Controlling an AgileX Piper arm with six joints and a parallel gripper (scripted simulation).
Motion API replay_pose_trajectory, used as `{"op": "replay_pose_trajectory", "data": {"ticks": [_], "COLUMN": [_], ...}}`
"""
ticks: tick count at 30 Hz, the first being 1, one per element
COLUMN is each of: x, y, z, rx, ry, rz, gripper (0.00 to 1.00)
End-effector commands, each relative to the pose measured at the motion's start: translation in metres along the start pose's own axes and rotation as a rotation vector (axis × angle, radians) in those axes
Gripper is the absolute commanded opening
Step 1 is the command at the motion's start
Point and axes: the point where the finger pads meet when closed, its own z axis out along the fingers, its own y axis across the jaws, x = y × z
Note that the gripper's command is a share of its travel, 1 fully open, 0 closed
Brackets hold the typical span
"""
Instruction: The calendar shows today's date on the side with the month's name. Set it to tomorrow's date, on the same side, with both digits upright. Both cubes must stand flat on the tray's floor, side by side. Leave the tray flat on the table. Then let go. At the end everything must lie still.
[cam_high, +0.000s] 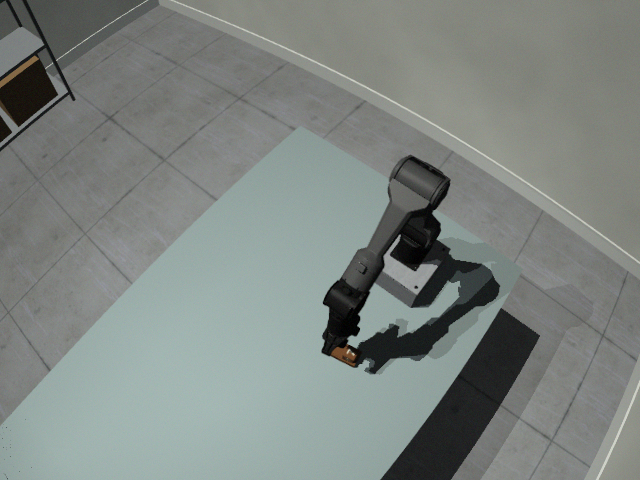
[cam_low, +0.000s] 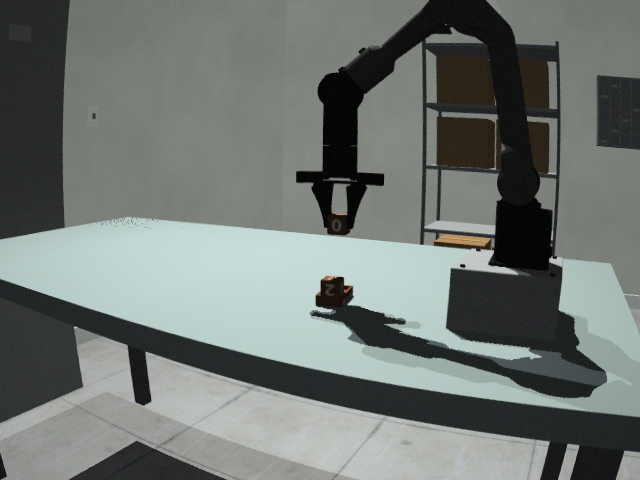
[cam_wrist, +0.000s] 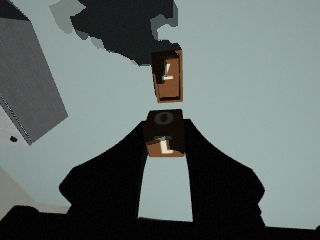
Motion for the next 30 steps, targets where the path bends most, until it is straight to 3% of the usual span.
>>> {"op": "replay_pose_trajectory", "data": {"ticks": [1,9,17,30], "x": [0.000,0.001,0.016,0.075], "y": [0.000,-0.001,-0.003,-0.003], "z": [0.000,0.000,0.002,0.007], "rx": [0.001,0.001,0.001,0.001], "ry": [0.000,0.000,0.001,0.001], "rz": [0.000,0.015,0.258,1.242], "gripper": [0.38,0.38,0.38,0.38]}}
